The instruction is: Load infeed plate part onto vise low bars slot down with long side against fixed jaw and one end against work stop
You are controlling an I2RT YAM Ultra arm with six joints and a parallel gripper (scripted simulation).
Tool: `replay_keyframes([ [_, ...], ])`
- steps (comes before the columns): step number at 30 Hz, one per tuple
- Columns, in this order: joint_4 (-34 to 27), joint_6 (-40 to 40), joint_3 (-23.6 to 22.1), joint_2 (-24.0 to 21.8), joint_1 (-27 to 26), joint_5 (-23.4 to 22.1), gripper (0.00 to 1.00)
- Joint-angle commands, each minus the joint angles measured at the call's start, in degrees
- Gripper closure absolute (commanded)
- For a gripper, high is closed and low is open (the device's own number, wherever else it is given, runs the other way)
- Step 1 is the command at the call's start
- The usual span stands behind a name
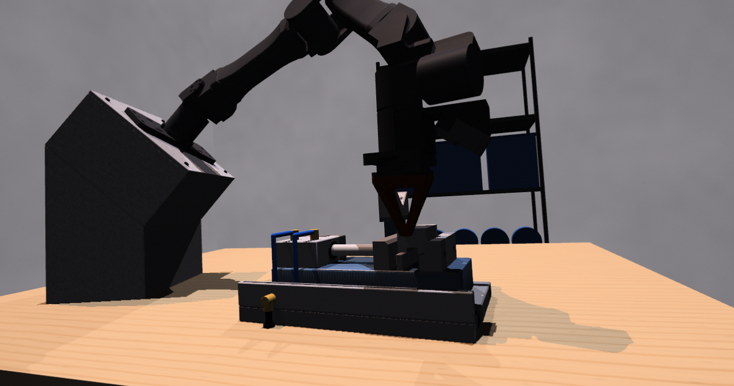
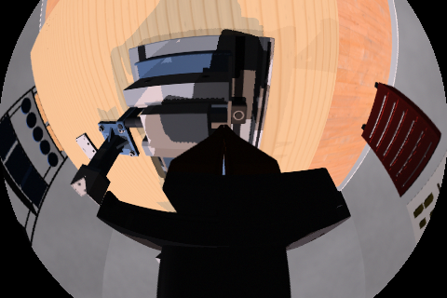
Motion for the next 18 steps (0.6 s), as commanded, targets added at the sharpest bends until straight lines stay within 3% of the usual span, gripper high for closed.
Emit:
replay_keyframes([
  [1, 0.8, 0.4, 1.8, -0.5, -0.4, 0.4, 1.0],
  [18, 1.0, 0.6, 1.5, -1.9, -0.1, 0.5, 1.0],
])
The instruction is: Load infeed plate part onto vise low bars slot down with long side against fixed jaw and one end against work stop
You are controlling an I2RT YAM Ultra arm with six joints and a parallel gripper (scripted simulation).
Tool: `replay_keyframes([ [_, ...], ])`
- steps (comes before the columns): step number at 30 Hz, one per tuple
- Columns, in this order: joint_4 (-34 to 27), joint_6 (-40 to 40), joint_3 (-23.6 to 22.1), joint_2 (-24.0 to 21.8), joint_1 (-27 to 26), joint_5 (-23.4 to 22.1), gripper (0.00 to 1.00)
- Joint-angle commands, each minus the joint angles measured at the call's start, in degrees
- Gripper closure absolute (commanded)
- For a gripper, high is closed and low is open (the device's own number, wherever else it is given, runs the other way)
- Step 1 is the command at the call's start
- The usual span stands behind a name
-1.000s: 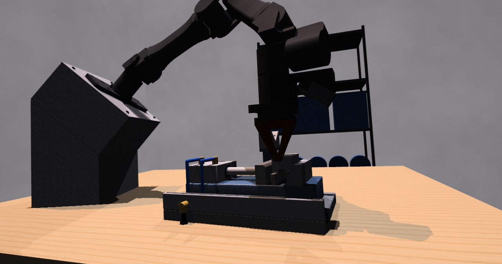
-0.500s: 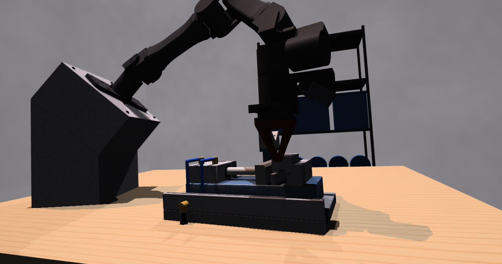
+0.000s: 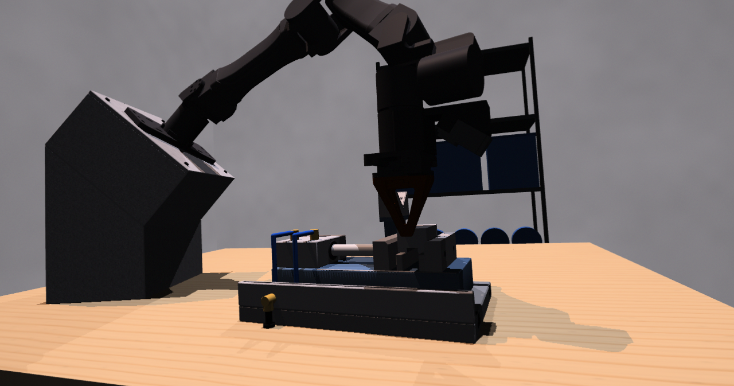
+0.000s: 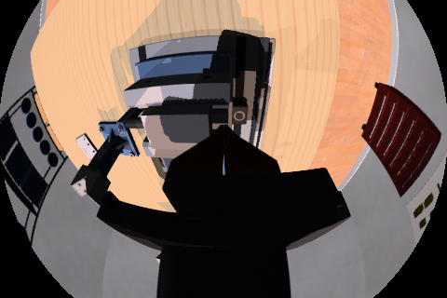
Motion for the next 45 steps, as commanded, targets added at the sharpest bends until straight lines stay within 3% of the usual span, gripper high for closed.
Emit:
replay_keyframes([
  [1, 0.9, 0.5, 1.5, -1.9, -0.2, 0.4, 1.0],
  [45, 1.0, 1.6, -1.8, -2.9, 1.2, 0.4, 1.0],
])
